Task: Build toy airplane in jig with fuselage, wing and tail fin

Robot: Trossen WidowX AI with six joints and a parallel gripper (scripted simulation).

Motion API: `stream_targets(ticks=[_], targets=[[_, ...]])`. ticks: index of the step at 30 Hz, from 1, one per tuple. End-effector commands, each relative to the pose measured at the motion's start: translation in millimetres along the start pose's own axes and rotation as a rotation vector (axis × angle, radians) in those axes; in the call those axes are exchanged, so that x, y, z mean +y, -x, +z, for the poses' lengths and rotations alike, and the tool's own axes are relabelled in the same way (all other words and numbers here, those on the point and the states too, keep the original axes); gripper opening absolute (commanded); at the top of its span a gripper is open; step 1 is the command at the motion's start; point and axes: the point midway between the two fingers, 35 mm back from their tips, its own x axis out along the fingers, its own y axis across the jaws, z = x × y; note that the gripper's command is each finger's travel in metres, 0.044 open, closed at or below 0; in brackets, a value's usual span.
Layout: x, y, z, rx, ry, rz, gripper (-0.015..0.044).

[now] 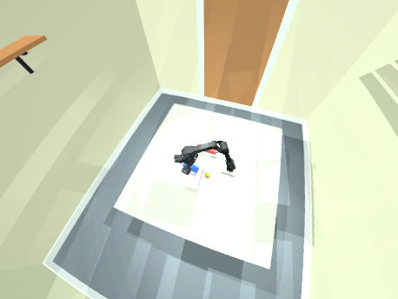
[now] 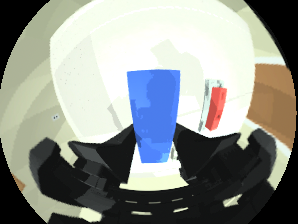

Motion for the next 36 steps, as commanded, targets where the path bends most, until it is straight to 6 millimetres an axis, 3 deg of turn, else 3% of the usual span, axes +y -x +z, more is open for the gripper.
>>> stream_targets(ticks=[1,5,36], targets=[[-1,13,-1,-0.011,-0.003,0.006,0.0],[-6,13,0,-0.011,-0.025,0.006,0.0],[-107,1,12,-0.012,-0.493,0.006,0.0]])
